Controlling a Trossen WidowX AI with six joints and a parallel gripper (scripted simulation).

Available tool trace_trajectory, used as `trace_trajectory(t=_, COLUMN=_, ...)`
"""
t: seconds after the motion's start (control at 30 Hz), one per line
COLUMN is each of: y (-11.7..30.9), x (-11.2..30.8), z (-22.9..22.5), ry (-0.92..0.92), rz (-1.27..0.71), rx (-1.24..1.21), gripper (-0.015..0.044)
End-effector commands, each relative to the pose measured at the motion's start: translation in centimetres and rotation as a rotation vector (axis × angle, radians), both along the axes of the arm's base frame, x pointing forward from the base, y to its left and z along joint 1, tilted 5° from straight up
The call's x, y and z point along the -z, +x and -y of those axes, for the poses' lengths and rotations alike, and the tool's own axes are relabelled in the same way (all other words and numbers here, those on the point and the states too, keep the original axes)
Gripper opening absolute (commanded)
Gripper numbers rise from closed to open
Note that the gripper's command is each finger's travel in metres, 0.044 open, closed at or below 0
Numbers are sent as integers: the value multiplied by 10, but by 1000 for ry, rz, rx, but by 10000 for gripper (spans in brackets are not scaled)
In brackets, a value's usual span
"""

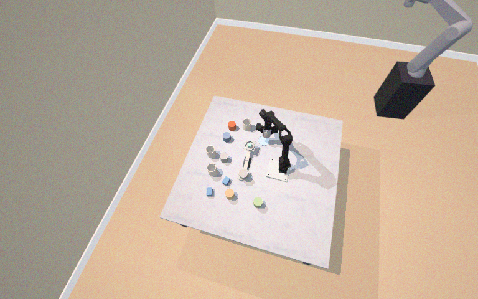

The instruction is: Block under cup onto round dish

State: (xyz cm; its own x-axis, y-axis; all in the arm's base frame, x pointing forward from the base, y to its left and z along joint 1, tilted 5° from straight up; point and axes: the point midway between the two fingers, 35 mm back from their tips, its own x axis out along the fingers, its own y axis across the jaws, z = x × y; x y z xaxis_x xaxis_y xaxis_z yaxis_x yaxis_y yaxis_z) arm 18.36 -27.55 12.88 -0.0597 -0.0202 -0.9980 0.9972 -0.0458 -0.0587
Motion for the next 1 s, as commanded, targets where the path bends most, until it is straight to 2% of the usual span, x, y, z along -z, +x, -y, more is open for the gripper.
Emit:
trace_trajectory(t=0.0, y=-13, x=1, z=3, ry=-10, rz=1, rx=-9, gripper=0)
trace_trajectory(t=0.77, y=-86, x=24, z=19, ry=-14, rz=-12, rx=0, gripper=0)
trace_trajectory(t=0.97, y=-88, x=30, z=19, ry=-14, rz=-12, rx=1, gripper=0)
